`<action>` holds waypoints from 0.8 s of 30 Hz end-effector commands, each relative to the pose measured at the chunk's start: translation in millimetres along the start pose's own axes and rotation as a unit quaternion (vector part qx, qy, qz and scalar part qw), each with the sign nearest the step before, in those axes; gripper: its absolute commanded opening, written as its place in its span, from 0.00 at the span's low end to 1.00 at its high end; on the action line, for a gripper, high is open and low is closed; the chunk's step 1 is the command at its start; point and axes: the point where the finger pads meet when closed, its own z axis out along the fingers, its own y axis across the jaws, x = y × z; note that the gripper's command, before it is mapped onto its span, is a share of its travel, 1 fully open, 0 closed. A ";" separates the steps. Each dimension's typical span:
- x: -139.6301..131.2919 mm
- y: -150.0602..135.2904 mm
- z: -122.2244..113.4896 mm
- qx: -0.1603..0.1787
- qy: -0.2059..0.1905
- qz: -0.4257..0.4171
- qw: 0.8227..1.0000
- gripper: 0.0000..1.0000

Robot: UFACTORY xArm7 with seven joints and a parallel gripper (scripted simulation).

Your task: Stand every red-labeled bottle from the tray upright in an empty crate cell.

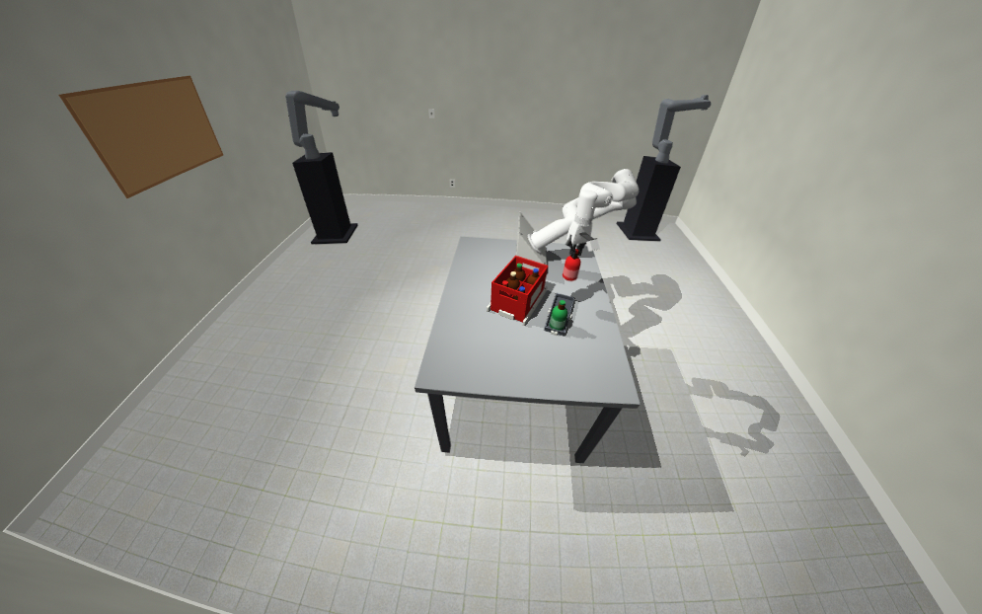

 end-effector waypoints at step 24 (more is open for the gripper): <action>0.2 0.6 -10.9 -0.001 0.001 0.000 1.000 0.00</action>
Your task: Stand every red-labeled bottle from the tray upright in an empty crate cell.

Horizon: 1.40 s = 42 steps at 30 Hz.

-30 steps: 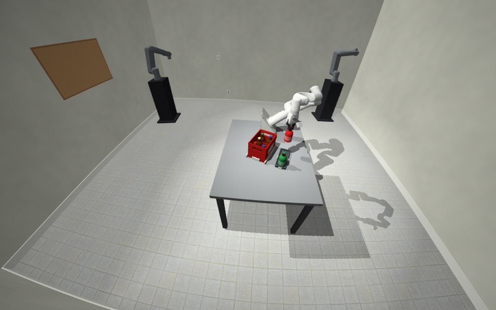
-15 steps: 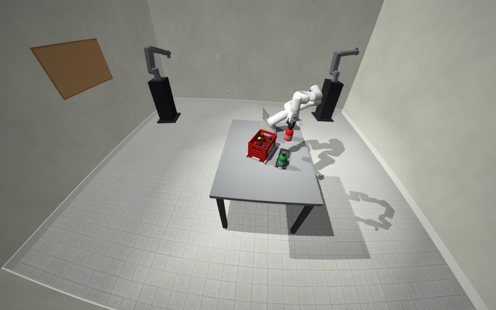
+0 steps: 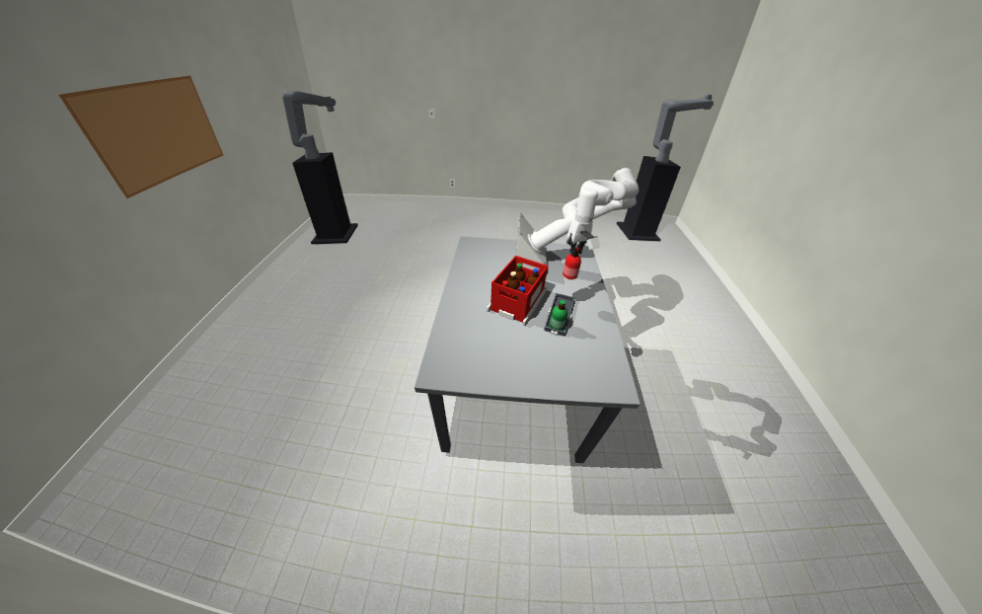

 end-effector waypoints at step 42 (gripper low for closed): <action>-7.2 17.3 -1.8 -0.002 0.002 0.000 1.000 0.00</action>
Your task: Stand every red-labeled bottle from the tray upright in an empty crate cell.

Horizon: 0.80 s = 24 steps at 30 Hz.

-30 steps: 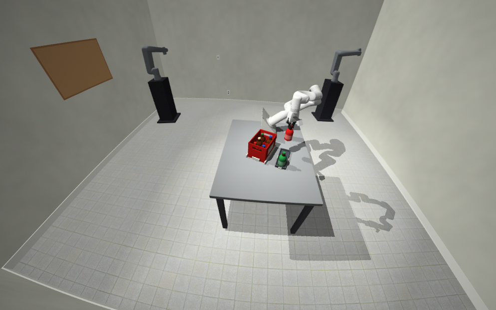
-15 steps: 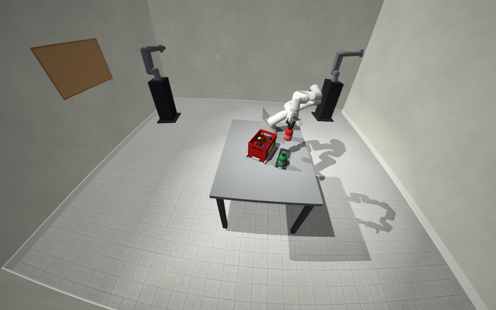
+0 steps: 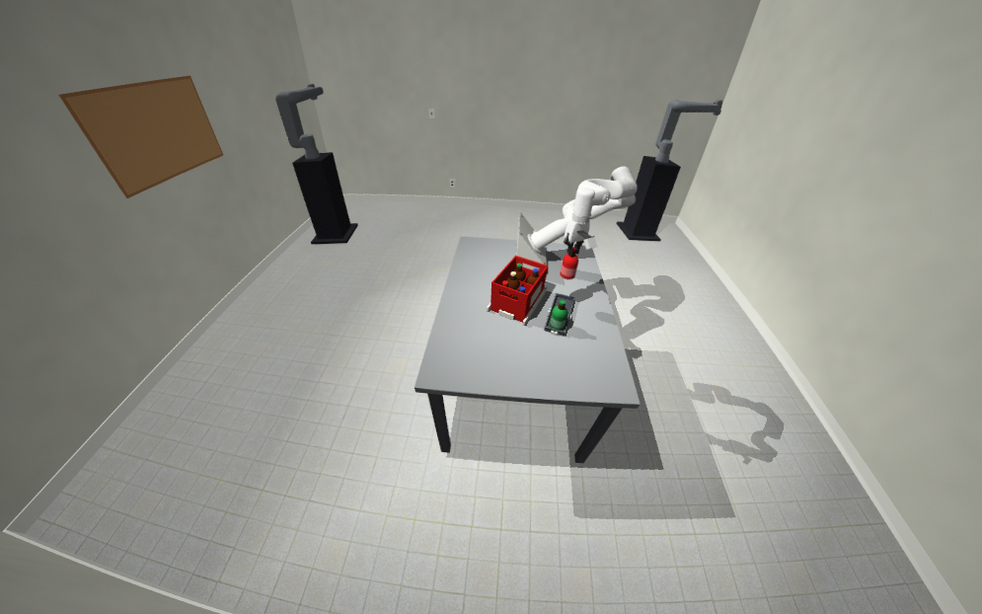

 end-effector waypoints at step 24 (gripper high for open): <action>-13.6 31.6 -1.8 -0.002 0.001 0.000 1.000 0.00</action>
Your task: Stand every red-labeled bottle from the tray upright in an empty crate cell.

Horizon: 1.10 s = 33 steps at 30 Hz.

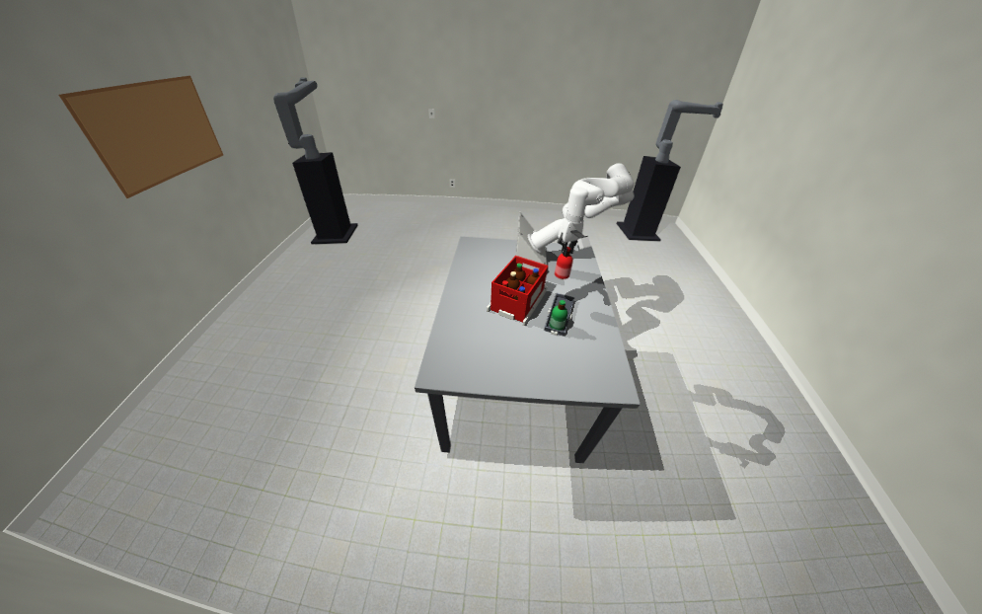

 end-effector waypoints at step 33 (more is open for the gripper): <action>-27.2 62.0 -1.9 -0.002 0.001 0.000 1.000 0.00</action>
